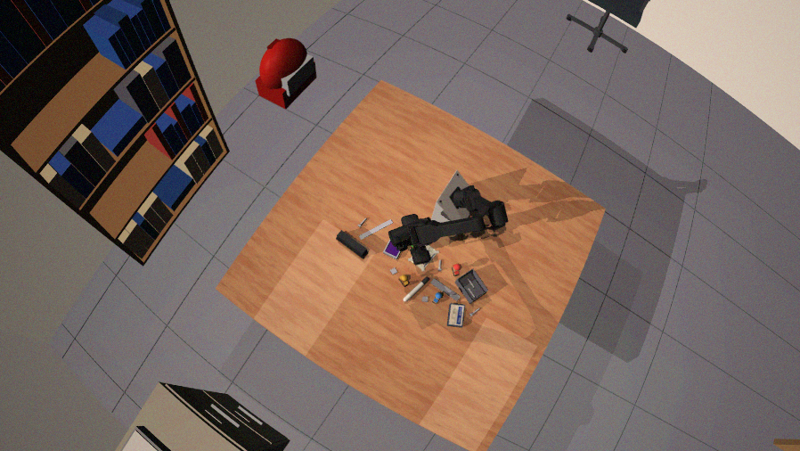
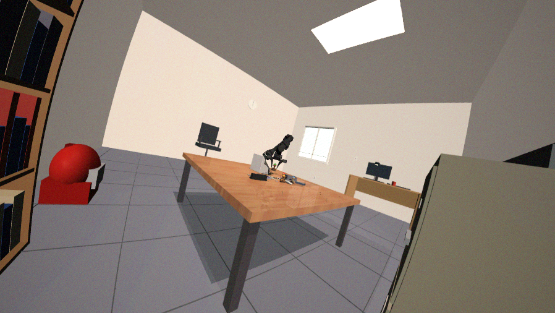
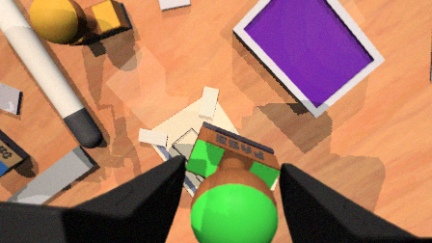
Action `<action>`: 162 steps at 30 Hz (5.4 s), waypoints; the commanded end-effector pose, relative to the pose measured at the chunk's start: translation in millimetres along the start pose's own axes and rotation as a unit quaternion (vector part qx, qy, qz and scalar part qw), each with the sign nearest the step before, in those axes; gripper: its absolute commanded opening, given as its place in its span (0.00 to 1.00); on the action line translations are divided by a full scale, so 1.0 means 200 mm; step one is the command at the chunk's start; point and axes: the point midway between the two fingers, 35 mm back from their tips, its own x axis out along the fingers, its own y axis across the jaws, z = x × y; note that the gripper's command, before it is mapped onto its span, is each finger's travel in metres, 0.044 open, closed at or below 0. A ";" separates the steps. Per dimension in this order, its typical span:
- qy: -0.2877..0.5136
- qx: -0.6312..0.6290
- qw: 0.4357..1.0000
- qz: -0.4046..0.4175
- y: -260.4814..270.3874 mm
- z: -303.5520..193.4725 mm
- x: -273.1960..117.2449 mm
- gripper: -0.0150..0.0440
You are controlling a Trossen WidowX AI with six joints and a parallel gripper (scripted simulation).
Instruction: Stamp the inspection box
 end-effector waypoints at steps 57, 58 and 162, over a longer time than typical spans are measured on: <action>0.005 0.232 0.973 0.003 0.12 -0.20 0.14 0.25; 0.005 0.233 0.973 0.003 0.12 -0.20 0.14 0.25; 0.006 0.239 0.971 0.005 0.12 -0.22 0.37 0.25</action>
